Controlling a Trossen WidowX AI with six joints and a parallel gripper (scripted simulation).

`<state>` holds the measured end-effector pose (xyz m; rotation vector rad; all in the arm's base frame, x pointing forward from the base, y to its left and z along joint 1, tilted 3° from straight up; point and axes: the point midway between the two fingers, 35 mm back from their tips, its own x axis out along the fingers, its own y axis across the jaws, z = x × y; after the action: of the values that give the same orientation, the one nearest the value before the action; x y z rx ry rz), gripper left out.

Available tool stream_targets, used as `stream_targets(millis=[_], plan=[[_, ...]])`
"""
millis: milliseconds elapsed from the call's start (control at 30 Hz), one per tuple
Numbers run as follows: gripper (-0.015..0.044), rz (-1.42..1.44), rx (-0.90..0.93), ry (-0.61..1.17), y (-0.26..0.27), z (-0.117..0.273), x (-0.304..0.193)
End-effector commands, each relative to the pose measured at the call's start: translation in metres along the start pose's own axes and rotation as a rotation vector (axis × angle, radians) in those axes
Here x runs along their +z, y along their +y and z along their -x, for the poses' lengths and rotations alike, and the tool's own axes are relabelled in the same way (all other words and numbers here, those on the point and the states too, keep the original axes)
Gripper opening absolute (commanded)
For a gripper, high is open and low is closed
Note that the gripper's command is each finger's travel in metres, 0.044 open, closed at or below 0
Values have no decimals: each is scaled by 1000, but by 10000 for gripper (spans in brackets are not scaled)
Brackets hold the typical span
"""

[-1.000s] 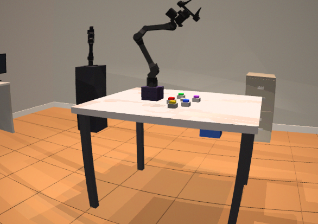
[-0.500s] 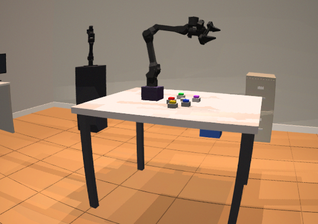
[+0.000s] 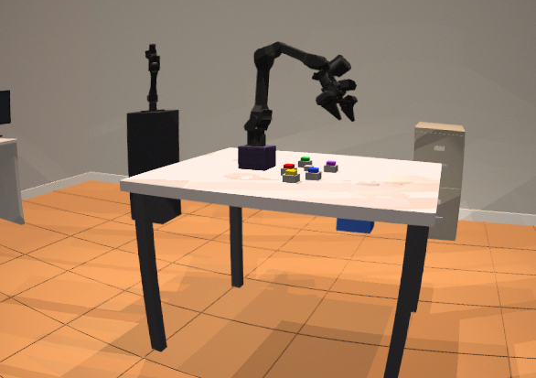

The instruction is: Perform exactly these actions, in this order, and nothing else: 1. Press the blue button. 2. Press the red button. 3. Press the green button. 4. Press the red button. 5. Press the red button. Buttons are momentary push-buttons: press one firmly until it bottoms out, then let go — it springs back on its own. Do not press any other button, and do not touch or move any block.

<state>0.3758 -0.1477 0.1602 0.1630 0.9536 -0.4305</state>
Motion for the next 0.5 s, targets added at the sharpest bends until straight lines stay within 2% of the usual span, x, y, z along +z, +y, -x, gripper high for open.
stream_targets(millis=[0, 133, 467], plan=[[400, 210, 66, 343, -33, -25, -67], [400, 316, 186, 559, -50, -26, -113], [400, 325, 203, 580, -51, -26, -118]])
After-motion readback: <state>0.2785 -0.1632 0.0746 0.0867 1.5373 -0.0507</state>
